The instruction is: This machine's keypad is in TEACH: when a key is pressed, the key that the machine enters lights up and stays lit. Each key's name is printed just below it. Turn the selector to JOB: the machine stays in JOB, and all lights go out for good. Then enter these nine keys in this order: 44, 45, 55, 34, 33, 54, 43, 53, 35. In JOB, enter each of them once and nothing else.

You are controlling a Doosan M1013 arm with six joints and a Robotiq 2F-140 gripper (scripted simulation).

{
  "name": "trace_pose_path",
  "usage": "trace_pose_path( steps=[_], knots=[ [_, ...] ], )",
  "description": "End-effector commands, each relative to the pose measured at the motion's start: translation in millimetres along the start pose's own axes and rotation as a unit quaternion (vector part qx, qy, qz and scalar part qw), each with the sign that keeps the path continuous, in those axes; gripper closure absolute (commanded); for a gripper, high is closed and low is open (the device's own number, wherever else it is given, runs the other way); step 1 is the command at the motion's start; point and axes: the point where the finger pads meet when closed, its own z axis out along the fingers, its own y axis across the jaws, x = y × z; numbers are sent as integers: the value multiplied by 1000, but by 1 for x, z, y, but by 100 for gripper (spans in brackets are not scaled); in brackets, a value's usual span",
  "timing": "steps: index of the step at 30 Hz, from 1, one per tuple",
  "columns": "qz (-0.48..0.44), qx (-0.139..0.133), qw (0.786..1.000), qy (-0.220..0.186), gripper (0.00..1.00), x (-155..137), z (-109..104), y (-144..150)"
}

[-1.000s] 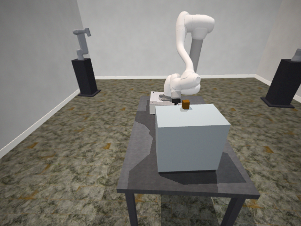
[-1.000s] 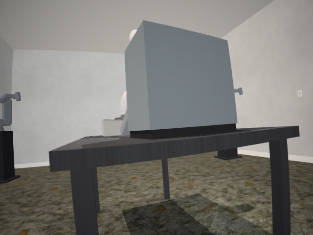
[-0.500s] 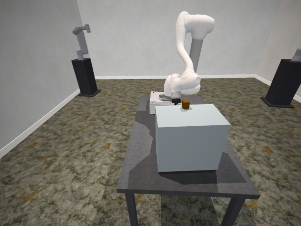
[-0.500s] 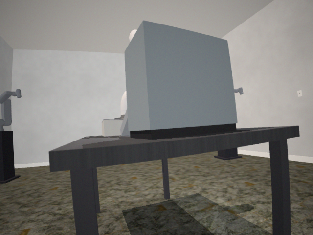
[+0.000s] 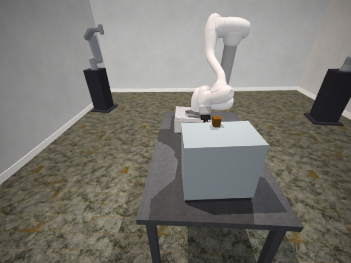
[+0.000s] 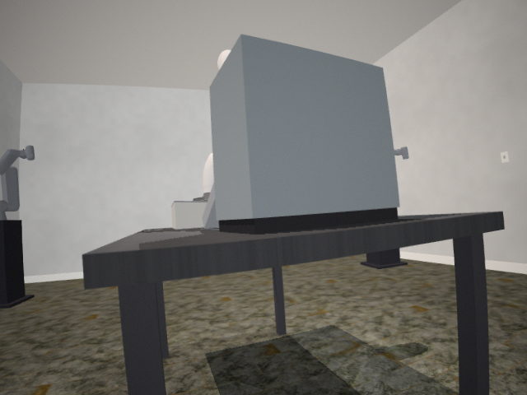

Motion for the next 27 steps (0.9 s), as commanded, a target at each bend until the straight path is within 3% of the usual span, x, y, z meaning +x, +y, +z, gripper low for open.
trace_pose_path(
  steps=[1,27],
  knots=[
    [-6,1,1000,0,100,0,-3,-2],
    [-6,1,1000,0,100,0,-34,-2]
  ],
)
